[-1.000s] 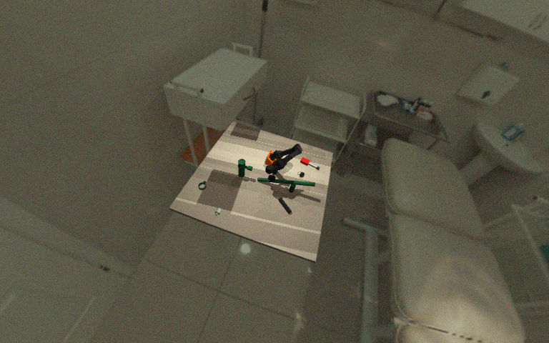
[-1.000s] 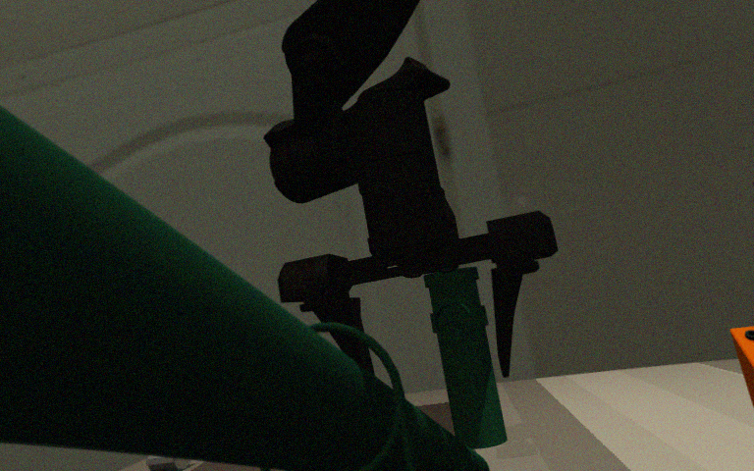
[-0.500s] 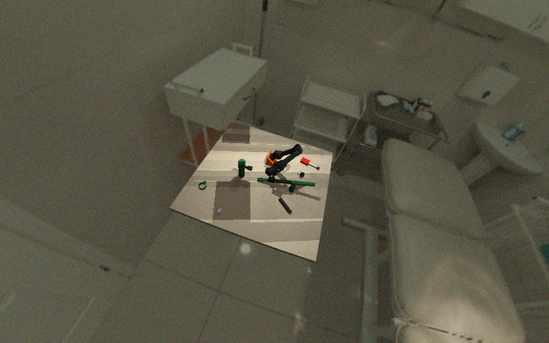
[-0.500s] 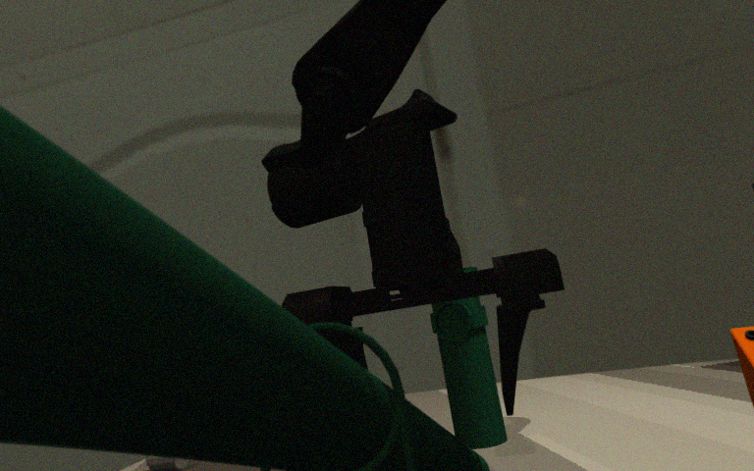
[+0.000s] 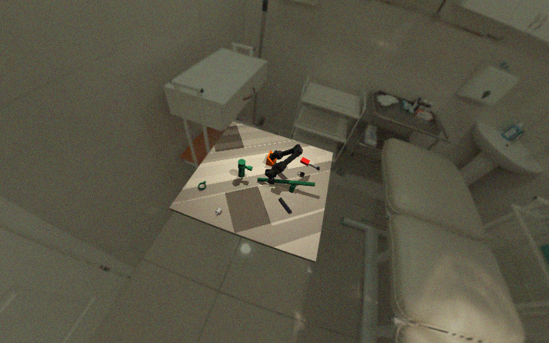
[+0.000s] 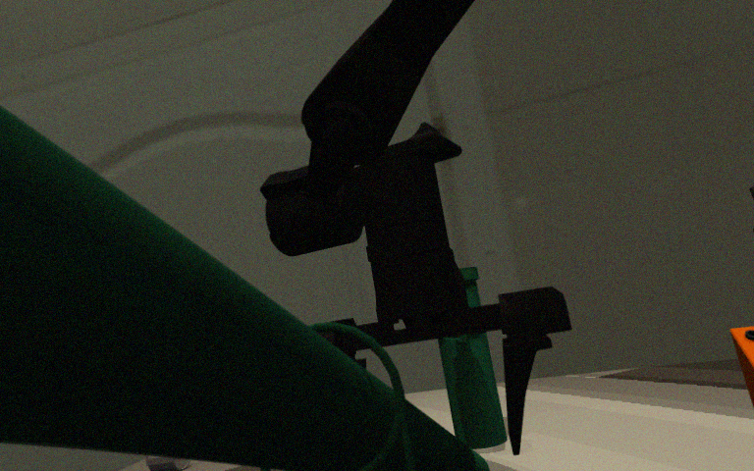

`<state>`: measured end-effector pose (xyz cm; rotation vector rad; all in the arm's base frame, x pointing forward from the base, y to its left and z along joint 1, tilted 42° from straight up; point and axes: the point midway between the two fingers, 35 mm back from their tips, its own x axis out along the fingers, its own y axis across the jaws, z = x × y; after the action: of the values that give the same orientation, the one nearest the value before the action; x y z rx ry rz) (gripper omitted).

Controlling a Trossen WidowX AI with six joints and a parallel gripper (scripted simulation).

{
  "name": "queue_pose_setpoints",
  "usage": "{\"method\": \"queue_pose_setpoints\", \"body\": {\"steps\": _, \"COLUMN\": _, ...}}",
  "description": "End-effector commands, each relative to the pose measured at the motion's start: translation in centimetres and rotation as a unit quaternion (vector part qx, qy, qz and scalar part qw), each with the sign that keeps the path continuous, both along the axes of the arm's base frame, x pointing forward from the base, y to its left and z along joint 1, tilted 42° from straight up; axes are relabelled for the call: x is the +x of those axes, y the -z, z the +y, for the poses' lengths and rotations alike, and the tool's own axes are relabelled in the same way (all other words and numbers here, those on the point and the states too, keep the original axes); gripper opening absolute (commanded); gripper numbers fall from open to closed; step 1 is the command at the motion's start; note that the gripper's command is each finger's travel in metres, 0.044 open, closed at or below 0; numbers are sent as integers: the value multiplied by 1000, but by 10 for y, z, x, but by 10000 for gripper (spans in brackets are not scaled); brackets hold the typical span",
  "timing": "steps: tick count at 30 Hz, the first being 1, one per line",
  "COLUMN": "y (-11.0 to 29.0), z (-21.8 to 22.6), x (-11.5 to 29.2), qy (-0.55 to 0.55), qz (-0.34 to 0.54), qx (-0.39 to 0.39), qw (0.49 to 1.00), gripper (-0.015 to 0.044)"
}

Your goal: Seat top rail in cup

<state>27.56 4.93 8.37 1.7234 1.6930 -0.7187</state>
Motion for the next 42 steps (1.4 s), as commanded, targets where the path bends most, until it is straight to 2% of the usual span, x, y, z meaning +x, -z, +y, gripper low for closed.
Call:
{"method": "queue_pose_setpoints", "body": {"steps": 1, "y": 5, "z": 5, "x": 0, "qy": 1, "qz": 1, "qx": 2, "qw": 1000, "gripper": 440}}
{"method": "queue_pose_setpoints", "body": {"steps": 17, "y": 22, "z": 21, "x": -1, "qy": 1, "qz": 1, "qx": 4, "qw": 1000, "gripper": 440}}
{"method": "queue_pose_setpoints", "body": {"steps": 27, "y": 22, "z": 21, "x": -1, "qy": 1, "qz": 1, "qx": 4, "qw": 1000, "gripper": 177}}
{"method": "queue_pose_setpoints", "body": {"steps": 37, "y": 22, "z": 21, "x": -1, "qy": 1, "qz": 1, "qx": 4, "qw": 1000, "gripper": 111}}
{"method": "queue_pose_setpoints", "body": {"steps": 41, "y": 19, "z": 19, "x": 0, "qy": 1, "qz": 1, "qx": 3, "qw": 1000, "gripper": 6}}
{"method": "queue_pose_setpoints", "body": {"steps": 42, "y": 18, "z": 18, "x": 0, "qy": 1, "qz": 1, "qx": 3, "qw": 1000, "gripper": 0}}
